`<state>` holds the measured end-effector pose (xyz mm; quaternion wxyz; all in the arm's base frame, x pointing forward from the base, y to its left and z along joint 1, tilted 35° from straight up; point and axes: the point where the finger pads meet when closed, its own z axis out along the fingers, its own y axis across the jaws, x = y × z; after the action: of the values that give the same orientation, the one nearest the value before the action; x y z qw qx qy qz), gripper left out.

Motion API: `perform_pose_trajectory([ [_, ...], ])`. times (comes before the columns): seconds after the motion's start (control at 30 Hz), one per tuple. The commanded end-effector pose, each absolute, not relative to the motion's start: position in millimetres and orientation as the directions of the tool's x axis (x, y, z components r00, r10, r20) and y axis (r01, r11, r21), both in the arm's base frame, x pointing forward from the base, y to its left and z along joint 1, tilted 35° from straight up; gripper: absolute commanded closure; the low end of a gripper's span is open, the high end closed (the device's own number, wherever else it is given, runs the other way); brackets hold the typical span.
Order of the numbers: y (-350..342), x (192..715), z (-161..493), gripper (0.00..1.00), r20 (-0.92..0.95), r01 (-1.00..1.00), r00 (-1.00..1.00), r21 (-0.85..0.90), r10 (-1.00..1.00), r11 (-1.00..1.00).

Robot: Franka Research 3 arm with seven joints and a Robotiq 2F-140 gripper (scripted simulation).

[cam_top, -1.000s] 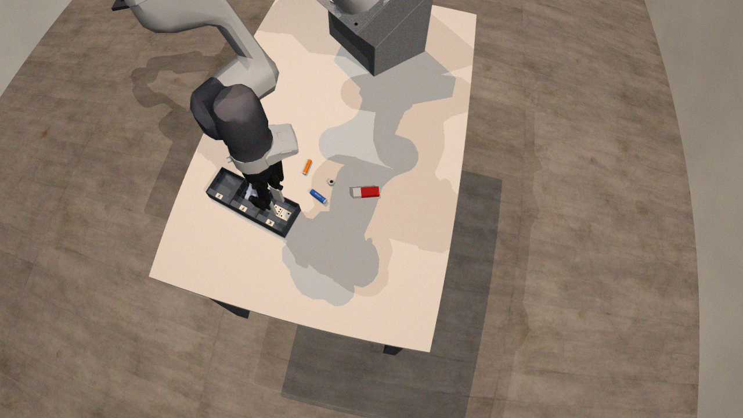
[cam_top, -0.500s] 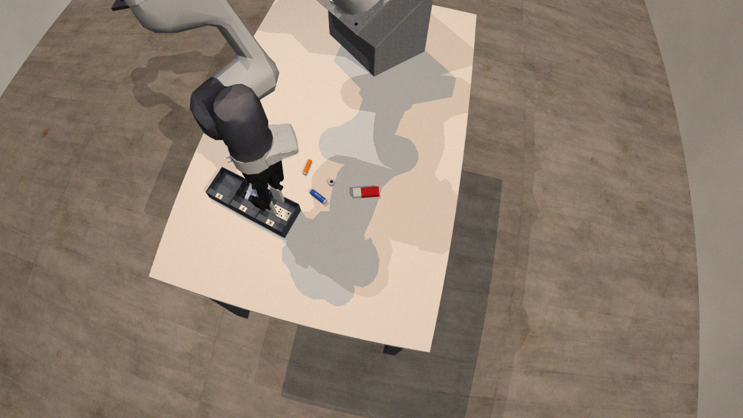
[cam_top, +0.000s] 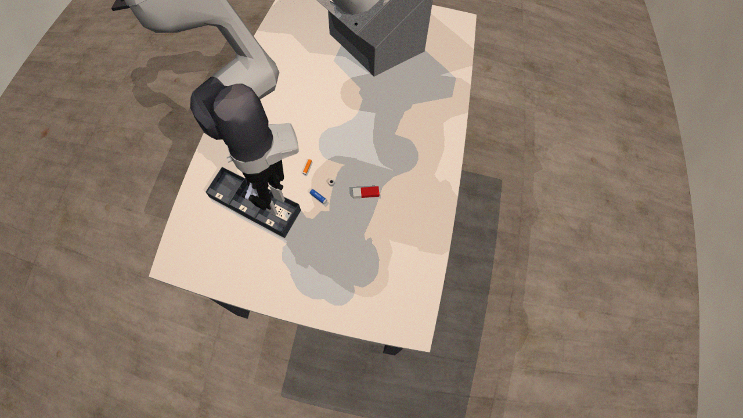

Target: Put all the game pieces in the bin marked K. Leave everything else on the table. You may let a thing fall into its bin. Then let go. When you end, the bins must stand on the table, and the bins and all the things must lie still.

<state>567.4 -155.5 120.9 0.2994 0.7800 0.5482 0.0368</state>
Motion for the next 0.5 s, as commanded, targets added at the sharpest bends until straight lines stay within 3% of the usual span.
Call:
perform_pose_trajectory([
  [0.0,-154.8,565.7,120.3,0.81,-0.273,0.835,0.395,0.506,0.877,-0.218],
  [0.07,-154.8,565.7,120.3,0.81,-0.273,0.835,0.395,0.506,0.877,-0.218],
  [0.1,-153.1,564.1,123.5,0.00,-0.273,0.835,0.395,0.506,0.877,-0.218],
  [0.47,-137.7,550.3,153.0,0.00,-0.273,0.835,0.395,0.506,0.877,-0.218],
])
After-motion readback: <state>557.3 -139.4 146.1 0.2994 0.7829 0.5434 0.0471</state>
